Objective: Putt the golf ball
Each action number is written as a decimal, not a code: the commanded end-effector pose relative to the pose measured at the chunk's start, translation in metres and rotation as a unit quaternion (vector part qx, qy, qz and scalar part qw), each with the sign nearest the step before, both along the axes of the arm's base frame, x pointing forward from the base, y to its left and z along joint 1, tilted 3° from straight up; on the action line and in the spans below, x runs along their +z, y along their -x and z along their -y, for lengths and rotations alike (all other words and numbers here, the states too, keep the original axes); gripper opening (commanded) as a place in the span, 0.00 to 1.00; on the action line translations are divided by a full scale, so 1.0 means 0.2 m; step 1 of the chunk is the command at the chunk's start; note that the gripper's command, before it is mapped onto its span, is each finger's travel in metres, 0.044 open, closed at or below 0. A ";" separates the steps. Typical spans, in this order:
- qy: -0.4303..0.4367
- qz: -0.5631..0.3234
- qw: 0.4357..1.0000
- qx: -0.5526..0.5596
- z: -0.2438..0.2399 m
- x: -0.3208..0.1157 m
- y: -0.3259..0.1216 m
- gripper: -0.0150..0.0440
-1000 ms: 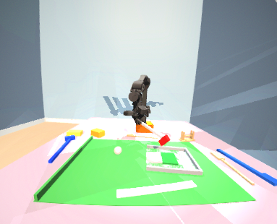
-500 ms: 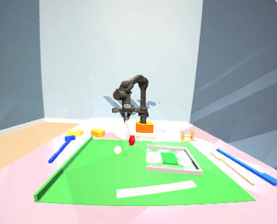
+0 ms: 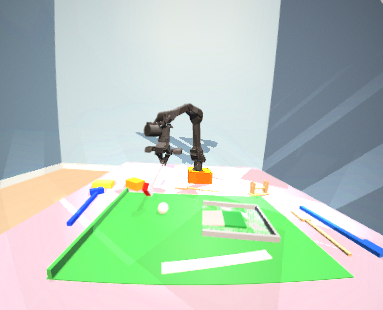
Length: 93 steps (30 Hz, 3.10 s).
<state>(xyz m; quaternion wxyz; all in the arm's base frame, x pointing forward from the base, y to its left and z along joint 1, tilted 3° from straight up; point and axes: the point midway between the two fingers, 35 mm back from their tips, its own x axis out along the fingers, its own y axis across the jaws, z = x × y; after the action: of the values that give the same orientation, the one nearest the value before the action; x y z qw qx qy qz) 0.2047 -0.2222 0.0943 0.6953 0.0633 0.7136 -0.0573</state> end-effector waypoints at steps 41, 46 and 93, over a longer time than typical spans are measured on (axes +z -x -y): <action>0.003 0.002 1.000 -0.007 0.01 -0.32 0.01 0.25; 0.003 0.002 1.000 -0.007 0.01 -0.32 0.01 0.25; -0.002 0.003 1.000 -0.009 -0.52 -0.06 -0.10 0.25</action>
<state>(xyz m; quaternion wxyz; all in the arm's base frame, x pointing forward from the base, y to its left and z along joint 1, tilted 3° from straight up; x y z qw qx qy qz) 0.2217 -0.1172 0.0608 0.6863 0.0743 0.7214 -0.0558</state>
